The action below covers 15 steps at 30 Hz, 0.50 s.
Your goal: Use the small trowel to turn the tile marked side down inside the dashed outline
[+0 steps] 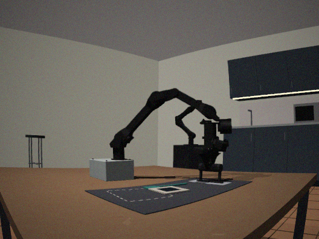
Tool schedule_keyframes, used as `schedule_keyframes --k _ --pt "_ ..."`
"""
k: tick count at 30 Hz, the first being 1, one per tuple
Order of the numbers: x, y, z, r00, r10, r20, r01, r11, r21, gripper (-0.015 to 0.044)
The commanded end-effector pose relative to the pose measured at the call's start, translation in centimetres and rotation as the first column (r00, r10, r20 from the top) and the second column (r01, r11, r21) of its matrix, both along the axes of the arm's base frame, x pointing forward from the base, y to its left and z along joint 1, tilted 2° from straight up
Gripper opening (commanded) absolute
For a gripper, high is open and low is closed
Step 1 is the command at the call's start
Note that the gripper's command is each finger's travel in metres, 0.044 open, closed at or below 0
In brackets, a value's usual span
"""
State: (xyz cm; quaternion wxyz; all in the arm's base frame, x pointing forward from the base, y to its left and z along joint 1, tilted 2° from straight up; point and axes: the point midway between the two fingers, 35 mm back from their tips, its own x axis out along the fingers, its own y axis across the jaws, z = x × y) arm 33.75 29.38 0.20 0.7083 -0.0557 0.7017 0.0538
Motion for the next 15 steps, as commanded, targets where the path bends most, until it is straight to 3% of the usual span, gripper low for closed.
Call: schedule_keyframes --k 1,8,15 --pt "-0.07 -0.21 -0.17 1.000 -0.002 -0.002 0.002 1.000 -0.008 0.0130" --pt "-0.07 -0.21 -0.17 1.000 -0.022 -0.002 0.022 1.000 -0.008 0.0130" --pt "-0.07 -0.22 -0.17 0.974 -0.225 0.000 0.225 0.974 -0.006 0.0130"
